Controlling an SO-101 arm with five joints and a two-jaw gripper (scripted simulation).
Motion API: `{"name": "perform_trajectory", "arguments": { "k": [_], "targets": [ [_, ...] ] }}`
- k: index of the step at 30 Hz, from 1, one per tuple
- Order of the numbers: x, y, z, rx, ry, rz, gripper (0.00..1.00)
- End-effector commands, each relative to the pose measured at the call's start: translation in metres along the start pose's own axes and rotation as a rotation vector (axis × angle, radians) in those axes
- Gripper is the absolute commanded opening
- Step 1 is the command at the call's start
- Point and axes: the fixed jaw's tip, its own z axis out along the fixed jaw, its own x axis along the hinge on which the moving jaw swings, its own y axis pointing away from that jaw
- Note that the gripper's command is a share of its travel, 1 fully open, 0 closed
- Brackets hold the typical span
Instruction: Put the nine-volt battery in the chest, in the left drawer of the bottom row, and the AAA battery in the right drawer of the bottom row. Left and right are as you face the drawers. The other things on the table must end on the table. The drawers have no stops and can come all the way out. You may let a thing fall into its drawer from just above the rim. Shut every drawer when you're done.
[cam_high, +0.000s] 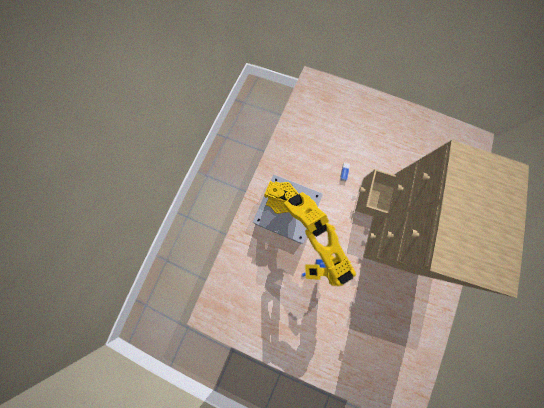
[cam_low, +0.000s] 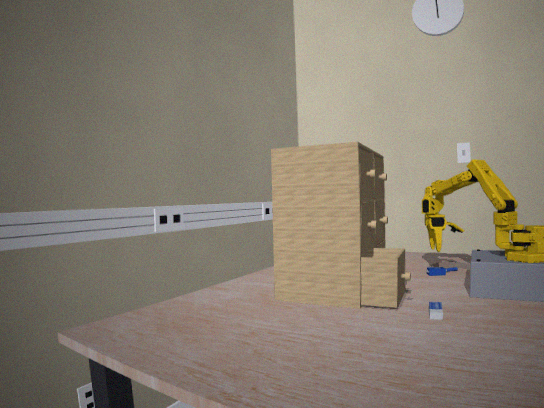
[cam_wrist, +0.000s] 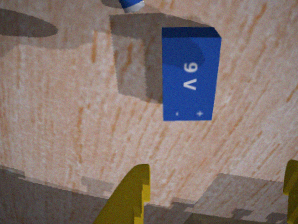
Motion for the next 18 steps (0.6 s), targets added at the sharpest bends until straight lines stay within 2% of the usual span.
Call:
{"name": "perform_trajectory", "arguments": {
  "k": [1,5,18],
  "targets": [
    [-0.003,-0.001,0.003,0.016,-0.008,0.0,0.3],
    [-0.003,-0.001,0.003,0.016,-0.008,0.0,0.3],
    [-0.003,-0.001,0.018,0.016,-0.008,0.0,0.3]
  ]
}}
